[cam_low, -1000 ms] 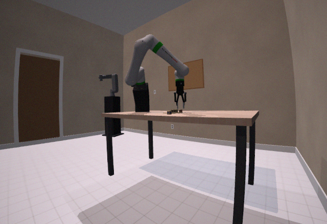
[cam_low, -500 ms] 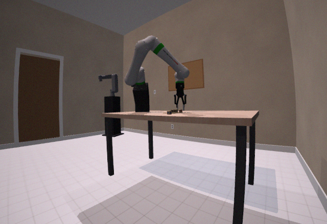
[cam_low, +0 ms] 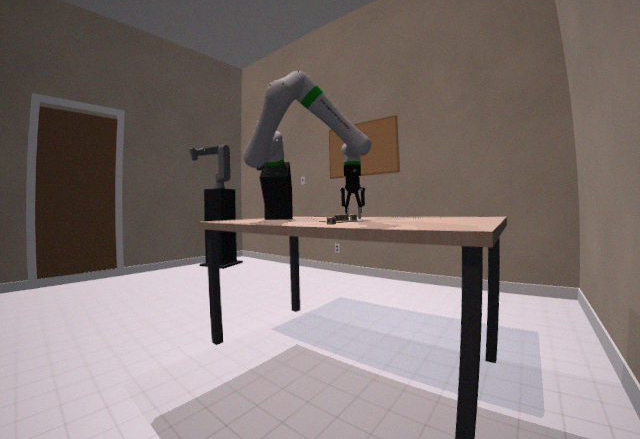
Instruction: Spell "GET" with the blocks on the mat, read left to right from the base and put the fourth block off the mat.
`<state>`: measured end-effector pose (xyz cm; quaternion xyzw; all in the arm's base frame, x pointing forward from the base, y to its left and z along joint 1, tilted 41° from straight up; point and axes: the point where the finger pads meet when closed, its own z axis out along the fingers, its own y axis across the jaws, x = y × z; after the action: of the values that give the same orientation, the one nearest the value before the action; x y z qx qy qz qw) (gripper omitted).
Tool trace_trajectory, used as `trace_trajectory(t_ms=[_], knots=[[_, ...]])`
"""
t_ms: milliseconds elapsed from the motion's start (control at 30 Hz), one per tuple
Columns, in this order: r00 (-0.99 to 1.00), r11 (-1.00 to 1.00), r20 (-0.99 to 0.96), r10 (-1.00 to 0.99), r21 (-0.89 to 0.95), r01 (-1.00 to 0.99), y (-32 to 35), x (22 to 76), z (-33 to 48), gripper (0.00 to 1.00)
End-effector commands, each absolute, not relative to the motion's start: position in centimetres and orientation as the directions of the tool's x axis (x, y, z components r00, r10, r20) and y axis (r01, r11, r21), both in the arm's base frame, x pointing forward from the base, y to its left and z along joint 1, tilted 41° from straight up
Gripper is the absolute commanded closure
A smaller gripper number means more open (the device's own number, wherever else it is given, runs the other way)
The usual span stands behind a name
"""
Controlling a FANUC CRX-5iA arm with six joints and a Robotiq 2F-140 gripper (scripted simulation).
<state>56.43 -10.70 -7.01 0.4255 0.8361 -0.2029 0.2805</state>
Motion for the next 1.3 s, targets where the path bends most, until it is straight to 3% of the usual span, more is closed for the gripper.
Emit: trace_trajectory(t_ms=[0,133,167,700,733,1267], knots=[[-0.481,0.556,-0.642,0.598,-0.1,0.825,-10.68,56.44,-7.01,0.6],[-0.481,0.556,-0.642,0.598,-0.1,0.825,-10.68,56.44,-7.01,0.6],[-0.481,0.556,-0.642,0.598,-0.1,0.825,-10.68,56.44,-7.01,0.72],[-0.481,0.556,-0.642,0.598,-0.1,0.825,-10.68,56.44,-7.01,0.72],[-0.481,0.556,-0.642,0.598,-0.1,0.825,-10.68,56.44,-7.01,0.84],[-0.481,0.556,-0.642,0.598,-0.1,0.825,-10.68,56.44,-7.01,0.84]])
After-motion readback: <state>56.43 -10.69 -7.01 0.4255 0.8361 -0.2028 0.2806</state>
